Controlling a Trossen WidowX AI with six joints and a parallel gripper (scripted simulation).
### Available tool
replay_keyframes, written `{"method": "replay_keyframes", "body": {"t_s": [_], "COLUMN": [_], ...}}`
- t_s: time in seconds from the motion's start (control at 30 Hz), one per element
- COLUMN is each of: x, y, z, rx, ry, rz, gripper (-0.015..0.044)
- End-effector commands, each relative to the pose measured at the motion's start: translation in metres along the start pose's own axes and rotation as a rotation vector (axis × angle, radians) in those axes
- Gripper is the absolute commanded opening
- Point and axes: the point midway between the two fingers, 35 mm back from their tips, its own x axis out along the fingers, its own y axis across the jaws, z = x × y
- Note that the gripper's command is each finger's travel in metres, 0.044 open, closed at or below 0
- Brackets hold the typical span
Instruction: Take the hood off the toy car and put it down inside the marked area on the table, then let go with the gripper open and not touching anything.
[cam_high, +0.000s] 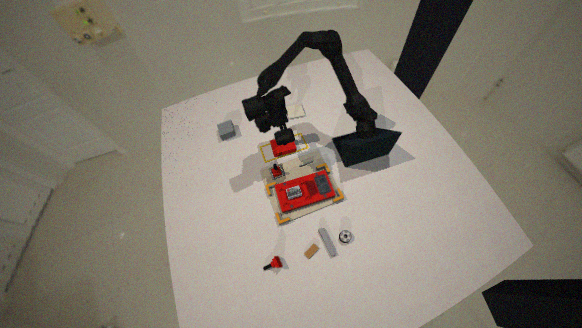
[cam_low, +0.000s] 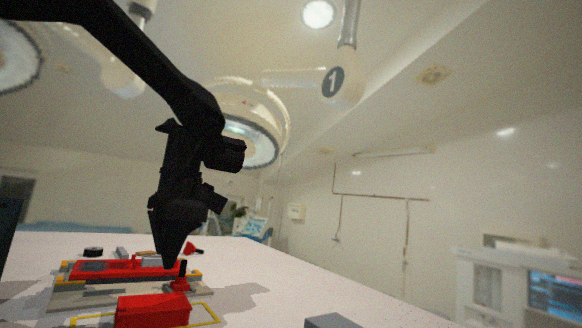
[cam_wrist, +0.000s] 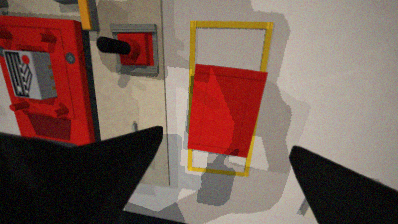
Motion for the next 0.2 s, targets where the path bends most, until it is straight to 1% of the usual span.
{"method": "replay_keyframes", "body": {"t_s": [0.0,0.17], "x": [0.0006,0.0006], "y": [-0.0007,-0.0007], "z": [-0.0003,-0.0003], "rx": [0.007,0.007], "ry": [0.003,0.003], "rz": [-0.001,-0.001], "gripper": [0.044,0.044]}}
